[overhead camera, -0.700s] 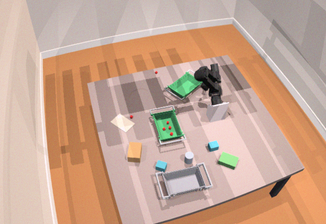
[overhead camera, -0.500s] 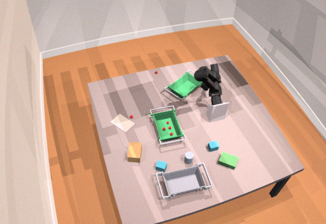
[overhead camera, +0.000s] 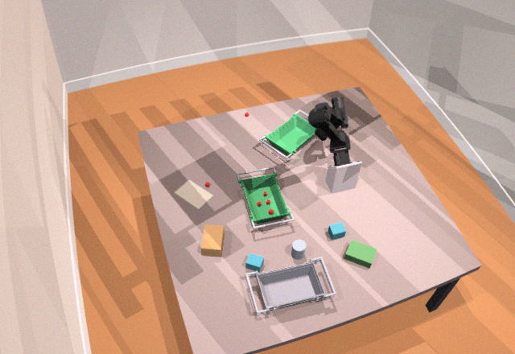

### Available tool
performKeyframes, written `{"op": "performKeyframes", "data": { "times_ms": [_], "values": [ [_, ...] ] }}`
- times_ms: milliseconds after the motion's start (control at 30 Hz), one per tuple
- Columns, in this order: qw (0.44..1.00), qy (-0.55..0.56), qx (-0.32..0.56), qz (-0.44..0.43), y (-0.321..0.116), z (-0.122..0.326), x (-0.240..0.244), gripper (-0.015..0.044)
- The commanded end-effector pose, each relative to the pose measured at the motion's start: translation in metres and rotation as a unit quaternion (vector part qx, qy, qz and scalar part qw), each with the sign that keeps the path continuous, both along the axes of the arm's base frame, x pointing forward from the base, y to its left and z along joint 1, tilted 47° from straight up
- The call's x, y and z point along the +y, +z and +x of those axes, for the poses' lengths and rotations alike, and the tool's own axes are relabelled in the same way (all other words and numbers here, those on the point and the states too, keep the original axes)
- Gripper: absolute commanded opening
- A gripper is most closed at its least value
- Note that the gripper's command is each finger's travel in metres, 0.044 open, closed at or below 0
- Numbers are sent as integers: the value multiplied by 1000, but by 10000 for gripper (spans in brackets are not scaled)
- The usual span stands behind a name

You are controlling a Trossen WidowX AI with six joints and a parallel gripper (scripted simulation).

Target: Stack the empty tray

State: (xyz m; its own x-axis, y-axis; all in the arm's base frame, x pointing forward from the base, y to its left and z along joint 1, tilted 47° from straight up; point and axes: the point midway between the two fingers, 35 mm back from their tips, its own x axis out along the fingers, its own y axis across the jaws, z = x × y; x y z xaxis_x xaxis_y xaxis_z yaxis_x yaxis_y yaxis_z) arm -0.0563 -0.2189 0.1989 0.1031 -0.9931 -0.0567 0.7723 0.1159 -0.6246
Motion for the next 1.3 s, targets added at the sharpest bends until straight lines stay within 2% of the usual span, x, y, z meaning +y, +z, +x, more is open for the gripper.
{"op": "performKeyframes", "data": {
  "times_ms": [0,367,733,900,1033,1167,1267],
  "values": [
    [998,39,-34,21,17,20,-17,85],
    [974,149,-103,138,39,106,-62,85],
    [931,230,-85,269,39,231,-68,85],
    [911,236,-41,335,21,291,-53,85],
    [900,205,14,385,-7,321,-40,85],
    [887,147,118,421,-47,351,-15,85],
    [880,108,210,412,-72,372,10,85]
  ]
}}
